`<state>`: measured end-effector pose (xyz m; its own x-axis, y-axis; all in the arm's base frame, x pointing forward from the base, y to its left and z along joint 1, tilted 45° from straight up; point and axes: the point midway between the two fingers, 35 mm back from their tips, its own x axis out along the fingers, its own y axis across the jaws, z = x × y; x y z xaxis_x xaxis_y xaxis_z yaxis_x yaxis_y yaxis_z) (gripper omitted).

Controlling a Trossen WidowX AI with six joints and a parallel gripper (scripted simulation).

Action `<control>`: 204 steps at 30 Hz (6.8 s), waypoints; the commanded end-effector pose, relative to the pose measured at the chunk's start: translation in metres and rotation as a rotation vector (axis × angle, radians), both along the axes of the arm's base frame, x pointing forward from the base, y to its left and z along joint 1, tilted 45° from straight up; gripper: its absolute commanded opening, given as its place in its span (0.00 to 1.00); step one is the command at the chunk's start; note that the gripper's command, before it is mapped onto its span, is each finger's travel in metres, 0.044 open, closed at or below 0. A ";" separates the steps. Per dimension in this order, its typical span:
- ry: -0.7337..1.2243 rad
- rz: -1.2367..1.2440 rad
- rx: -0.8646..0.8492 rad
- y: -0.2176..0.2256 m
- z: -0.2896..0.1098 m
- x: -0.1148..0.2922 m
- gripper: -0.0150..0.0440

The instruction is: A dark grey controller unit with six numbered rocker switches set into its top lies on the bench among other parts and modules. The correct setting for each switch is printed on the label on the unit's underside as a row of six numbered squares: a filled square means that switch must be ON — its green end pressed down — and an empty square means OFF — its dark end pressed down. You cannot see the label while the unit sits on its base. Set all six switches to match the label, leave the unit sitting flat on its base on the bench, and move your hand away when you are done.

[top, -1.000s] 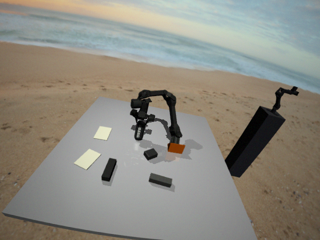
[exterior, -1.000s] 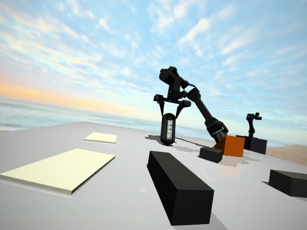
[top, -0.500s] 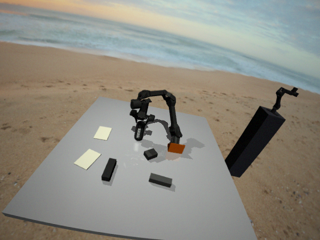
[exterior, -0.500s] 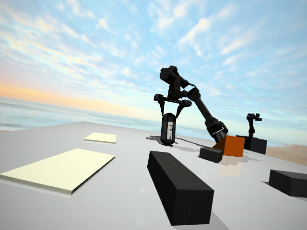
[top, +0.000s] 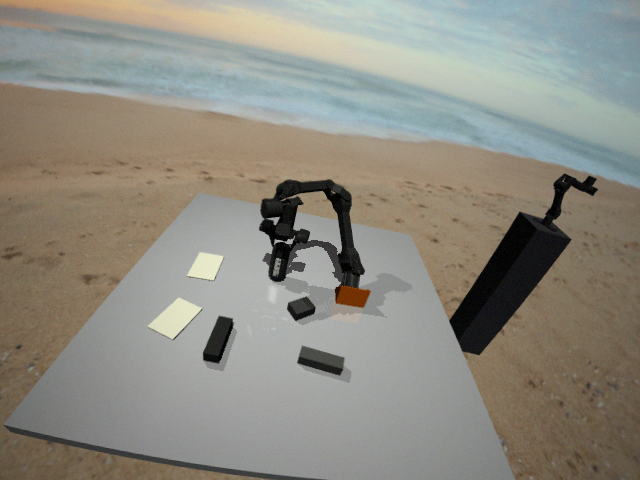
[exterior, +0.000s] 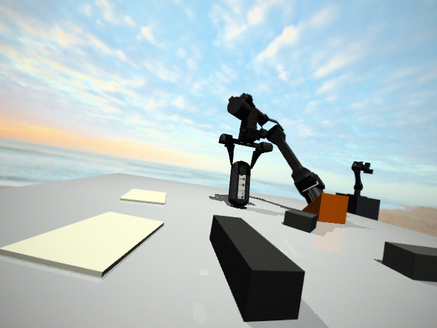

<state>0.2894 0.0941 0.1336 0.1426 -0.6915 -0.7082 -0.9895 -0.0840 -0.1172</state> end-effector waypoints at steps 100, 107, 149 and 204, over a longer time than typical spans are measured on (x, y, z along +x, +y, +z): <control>0.003 -0.010 0.009 0.054 -0.064 0.004 0.83; 0.002 -0.010 0.009 0.057 -0.069 0.004 0.83; 0.002 -0.010 0.010 0.069 -0.099 0.007 0.83; 0.001 -0.010 0.011 0.073 -0.140 0.011 0.83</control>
<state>0.3006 0.1753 -0.0019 0.1527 -0.6687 -0.7277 -0.9879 -0.0842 -0.1300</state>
